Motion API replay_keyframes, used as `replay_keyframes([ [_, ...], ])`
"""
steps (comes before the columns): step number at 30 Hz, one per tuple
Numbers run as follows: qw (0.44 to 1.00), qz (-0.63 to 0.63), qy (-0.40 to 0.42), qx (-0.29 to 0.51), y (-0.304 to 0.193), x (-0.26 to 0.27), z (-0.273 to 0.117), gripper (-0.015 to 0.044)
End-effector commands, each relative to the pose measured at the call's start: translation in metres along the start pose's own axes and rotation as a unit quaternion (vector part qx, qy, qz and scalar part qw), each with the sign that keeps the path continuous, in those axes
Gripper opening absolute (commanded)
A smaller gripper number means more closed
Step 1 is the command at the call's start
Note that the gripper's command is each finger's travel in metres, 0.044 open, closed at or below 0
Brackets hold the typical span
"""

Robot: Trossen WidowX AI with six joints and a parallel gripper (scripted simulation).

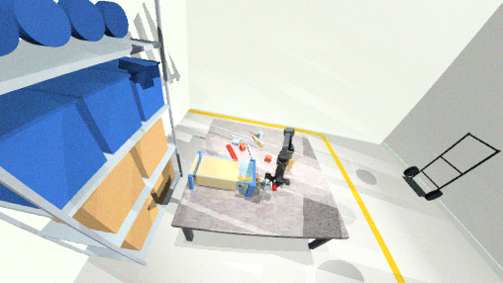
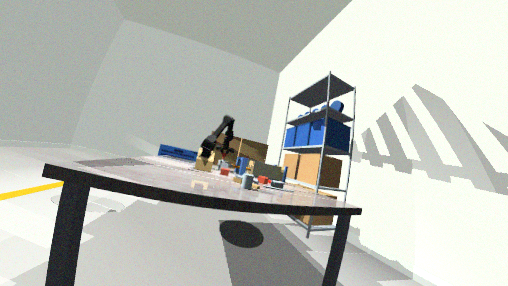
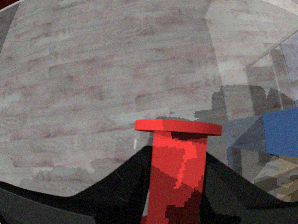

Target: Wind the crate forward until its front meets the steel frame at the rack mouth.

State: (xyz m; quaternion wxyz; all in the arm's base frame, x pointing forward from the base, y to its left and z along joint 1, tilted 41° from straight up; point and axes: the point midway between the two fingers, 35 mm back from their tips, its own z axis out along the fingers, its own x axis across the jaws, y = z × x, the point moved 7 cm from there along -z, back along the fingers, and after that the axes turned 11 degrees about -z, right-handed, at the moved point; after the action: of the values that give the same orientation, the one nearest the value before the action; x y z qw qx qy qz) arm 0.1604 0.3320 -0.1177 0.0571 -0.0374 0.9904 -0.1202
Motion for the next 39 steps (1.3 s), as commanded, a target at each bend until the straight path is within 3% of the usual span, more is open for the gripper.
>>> replay_keyframes([
  [1,1.000,0.002,0.004,0.001,-0.001,0.008,0.001,0.0000],
  [39,1.000,0.002,0.006,0.001,-0.019,0.063,-0.013,0.0000],
])
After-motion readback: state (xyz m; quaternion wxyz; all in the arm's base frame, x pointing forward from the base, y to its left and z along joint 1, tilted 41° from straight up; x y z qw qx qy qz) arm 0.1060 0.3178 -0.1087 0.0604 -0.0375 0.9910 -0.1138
